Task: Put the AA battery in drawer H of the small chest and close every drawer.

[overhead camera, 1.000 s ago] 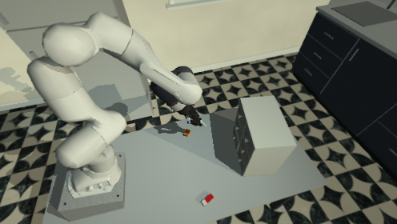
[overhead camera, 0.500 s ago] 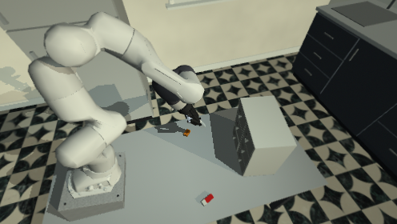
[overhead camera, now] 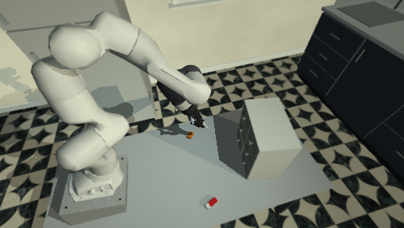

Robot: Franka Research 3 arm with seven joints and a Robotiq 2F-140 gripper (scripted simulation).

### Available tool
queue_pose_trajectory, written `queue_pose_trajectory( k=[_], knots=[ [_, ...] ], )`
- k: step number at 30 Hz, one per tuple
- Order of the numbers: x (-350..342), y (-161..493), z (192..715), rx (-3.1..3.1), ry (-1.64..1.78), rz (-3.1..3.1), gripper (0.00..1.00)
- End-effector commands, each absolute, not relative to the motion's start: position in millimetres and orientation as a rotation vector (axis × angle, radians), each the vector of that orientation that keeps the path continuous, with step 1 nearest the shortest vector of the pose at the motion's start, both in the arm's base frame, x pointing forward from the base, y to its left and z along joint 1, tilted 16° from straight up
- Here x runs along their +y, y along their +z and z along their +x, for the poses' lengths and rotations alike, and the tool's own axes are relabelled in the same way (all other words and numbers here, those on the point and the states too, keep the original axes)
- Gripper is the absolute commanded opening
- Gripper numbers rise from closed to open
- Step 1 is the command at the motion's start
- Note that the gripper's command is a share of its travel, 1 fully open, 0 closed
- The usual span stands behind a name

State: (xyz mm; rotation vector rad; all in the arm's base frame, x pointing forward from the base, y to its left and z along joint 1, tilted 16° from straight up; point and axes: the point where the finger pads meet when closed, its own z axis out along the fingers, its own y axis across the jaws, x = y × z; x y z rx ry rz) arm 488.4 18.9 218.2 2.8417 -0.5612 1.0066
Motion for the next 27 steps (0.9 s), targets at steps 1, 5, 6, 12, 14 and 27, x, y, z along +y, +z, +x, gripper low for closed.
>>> queue_pose_trajectory(
  k=[1,5,6,12,14,27],
  knots=[
    [19.5,218.6,483.4,-0.550,0.952,2.863,0.00],
    [19.5,218.6,483.4,-0.550,0.952,2.863,0.00],
    [19.5,218.6,483.4,-0.550,0.952,2.863,0.00],
    [19.5,218.6,483.4,-0.550,0.952,2.863,0.00],
    [21.2,221.2,478.8,-0.554,0.887,2.892,0.00],
    [21.2,221.2,478.8,-0.554,0.887,2.892,0.00]
  ],
)
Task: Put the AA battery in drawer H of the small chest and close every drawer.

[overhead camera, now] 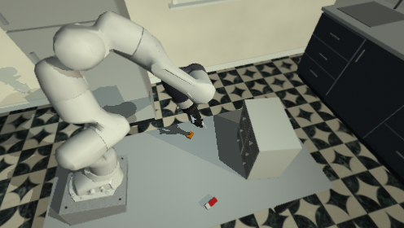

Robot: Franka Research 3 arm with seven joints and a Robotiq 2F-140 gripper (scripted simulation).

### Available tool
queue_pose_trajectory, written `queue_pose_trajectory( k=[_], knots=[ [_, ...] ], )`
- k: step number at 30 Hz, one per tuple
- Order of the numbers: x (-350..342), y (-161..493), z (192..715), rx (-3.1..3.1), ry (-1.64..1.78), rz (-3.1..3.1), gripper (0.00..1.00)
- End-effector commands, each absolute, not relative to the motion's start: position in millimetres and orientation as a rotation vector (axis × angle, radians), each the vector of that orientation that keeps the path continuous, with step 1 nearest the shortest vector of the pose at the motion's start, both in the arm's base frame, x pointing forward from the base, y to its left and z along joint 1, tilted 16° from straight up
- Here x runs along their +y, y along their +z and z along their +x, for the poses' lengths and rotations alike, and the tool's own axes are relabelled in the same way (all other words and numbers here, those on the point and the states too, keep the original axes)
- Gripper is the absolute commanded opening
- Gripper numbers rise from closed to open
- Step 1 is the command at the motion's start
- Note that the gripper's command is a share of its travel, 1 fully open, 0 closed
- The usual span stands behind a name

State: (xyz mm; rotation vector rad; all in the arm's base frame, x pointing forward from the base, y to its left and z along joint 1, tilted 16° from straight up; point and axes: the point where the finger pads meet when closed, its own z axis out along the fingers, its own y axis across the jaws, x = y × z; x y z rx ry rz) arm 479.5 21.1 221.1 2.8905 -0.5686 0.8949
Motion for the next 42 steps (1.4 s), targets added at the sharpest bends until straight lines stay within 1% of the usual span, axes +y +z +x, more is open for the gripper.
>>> queue_pose_trajectory(
  k=[1,15,16,42],
  knots=[
    [21.7,223.7,473.3,-0.561,0.821,2.915,0.00],
    [21.7,223.7,473.3,-0.561,0.821,2.915,0.00],
    [23.9,225.8,469.5,-0.562,0.758,2.942,0.00],
    [25.4,228.2,465.6,-0.565,0.698,2.964,0.00]
  ],
)
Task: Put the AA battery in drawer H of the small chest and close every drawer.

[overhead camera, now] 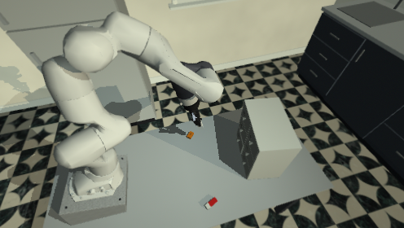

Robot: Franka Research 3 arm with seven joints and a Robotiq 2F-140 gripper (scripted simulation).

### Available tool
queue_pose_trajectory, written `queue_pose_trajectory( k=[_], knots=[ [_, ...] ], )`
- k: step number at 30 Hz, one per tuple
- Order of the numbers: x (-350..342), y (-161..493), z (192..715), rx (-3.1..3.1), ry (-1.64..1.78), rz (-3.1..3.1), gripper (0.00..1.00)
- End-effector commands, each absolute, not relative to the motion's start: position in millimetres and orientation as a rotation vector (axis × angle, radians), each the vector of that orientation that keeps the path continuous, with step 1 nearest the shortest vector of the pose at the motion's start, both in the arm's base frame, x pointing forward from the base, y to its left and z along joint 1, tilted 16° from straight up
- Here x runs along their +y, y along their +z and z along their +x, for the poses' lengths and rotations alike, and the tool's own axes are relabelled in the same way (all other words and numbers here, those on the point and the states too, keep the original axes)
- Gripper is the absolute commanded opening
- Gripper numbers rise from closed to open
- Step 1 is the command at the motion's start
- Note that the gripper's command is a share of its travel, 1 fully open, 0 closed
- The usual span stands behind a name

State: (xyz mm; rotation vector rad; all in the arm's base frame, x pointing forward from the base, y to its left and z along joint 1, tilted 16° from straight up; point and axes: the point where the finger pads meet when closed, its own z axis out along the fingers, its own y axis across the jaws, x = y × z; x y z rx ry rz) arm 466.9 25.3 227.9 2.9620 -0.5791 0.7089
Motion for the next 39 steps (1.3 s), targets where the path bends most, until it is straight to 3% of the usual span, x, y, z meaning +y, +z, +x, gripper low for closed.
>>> queue_pose_trajectory(
  k=[1,39],
  knots=[
    [25.4,228.2,465.6,-0.565,0.698,2.964,0.00],
    [28.6,233.6,455.8,-0.572,0.553,3.011,0.00]
  ],
)
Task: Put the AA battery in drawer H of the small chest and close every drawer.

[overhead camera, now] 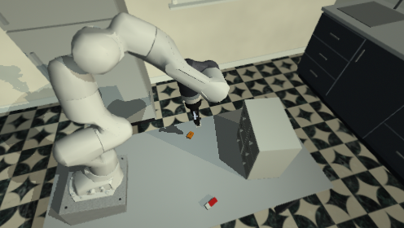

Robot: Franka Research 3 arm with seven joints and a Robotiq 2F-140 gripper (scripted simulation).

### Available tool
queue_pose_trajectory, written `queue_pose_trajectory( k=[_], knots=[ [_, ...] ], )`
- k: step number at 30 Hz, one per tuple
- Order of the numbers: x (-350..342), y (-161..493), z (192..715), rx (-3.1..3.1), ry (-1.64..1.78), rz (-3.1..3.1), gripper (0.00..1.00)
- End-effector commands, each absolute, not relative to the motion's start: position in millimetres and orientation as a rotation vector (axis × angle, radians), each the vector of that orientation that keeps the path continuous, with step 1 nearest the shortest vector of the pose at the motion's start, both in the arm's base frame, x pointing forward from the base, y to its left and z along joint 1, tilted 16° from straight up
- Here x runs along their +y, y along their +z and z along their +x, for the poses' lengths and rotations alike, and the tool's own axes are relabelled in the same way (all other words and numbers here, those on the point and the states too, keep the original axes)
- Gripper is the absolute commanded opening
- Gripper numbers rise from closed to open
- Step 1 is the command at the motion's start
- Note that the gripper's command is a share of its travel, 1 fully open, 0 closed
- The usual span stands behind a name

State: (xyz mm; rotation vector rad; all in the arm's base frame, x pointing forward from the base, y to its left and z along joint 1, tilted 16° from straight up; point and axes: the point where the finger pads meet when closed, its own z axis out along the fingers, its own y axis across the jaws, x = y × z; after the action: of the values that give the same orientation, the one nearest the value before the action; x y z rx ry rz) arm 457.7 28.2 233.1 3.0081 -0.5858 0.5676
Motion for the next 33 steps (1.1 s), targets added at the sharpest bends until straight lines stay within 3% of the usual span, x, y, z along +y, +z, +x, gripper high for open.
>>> queue_pose_trajectory(
  k=[1,33],
  knots=[
    [28.6,233.6,455.8,-0.572,0.553,3.011,0.00],
    [30.6,237.1,450.0,-0.575,0.466,3.036,0.00]
  ],
)
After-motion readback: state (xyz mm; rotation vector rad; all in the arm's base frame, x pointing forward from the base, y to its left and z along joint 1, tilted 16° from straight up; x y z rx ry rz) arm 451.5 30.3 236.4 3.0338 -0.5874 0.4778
